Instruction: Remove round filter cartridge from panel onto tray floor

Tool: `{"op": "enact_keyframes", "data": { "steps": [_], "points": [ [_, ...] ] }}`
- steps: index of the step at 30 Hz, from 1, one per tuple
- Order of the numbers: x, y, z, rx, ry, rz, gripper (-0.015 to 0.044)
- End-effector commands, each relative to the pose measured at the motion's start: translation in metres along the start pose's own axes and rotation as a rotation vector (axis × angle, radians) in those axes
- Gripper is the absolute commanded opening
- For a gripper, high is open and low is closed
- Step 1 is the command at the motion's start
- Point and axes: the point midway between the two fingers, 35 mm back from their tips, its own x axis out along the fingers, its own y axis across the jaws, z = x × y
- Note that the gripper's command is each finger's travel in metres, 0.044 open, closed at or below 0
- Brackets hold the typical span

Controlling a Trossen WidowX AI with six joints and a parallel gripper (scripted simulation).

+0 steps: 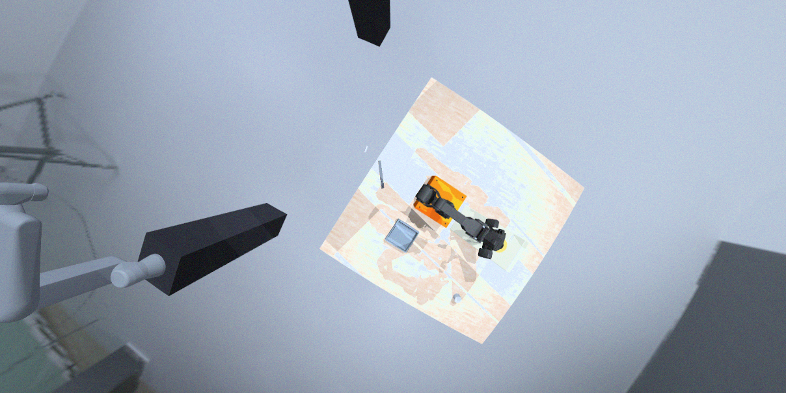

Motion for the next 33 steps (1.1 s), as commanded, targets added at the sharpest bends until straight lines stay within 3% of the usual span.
{"op": "enact_keyframes", "data": {
  "steps": [1, 7, 10, 17, 33],
  "points": [
    [-0.012, -0.008, 0.021, -0.002, -0.008, 0.000, 0.0220],
    [-0.044, -0.023, 0.057, -0.001, -0.018, -0.008, 0.0377],
    [-0.032, -0.015, 0.036, 0.070, 0.060, 0.021, 0.0305],
    [-0.001, 0.021, -0.059, 0.371, 0.419, 0.088, 0.0305],
    [0.017, 0.025, -0.067, 0.378, 0.428, 0.088, 0.0305]
  ]
}}
